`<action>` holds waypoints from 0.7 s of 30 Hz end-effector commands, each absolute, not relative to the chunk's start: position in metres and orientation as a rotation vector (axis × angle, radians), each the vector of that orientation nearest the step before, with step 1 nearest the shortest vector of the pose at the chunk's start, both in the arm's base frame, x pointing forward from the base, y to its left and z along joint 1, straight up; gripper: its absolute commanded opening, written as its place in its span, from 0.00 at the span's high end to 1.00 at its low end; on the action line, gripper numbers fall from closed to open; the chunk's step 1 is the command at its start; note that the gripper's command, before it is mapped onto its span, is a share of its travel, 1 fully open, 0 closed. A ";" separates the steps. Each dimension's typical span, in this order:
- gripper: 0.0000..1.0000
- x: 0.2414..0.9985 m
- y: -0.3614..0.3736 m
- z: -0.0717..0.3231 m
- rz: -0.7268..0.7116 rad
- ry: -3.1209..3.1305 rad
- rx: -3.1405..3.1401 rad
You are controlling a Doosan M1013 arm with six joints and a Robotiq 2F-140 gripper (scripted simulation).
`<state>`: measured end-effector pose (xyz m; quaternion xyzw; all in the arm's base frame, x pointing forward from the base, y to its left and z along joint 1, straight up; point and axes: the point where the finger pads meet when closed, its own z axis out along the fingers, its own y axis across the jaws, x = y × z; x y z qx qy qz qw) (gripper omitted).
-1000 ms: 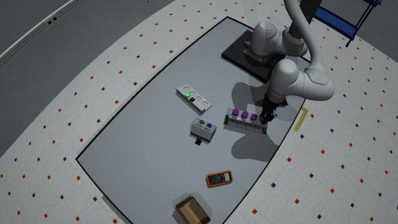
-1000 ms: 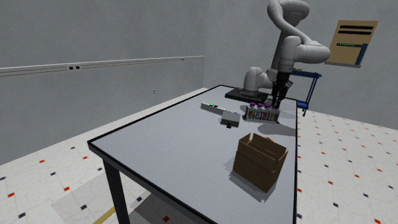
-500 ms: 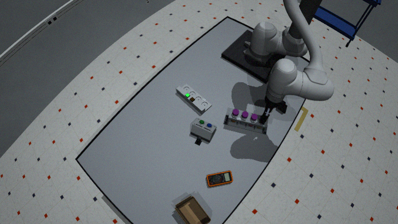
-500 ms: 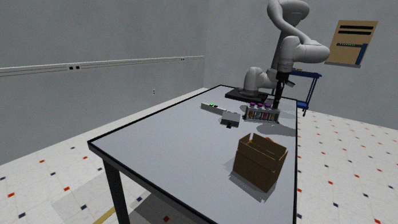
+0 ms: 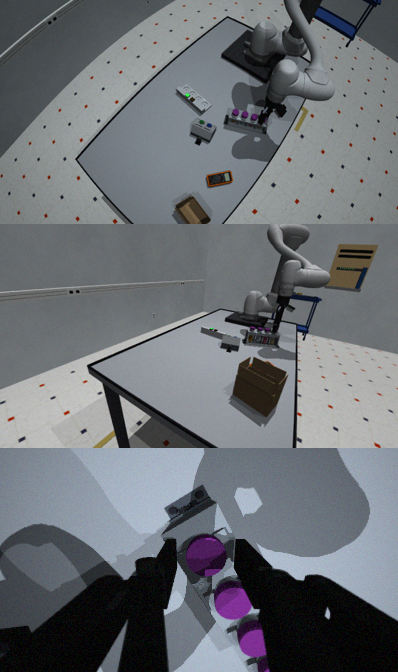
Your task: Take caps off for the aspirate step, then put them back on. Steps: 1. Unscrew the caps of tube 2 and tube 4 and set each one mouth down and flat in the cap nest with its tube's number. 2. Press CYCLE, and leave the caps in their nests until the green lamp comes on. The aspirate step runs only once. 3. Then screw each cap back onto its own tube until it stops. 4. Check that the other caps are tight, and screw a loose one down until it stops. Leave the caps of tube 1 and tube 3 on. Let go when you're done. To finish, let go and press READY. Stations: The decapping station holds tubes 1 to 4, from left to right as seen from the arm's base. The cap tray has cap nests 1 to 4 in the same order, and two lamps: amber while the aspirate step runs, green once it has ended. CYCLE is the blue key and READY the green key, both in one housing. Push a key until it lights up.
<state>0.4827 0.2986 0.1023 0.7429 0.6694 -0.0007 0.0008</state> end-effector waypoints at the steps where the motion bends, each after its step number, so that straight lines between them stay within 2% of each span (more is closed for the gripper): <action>1: 0.59 0.483 0.299 0.102 -0.001 2.100 2.333; 8: 0.59 0.483 0.299 0.102 -0.001 2.101 2.333; 21: 0.59 0.483 0.299 0.103 -0.003 2.781 1.454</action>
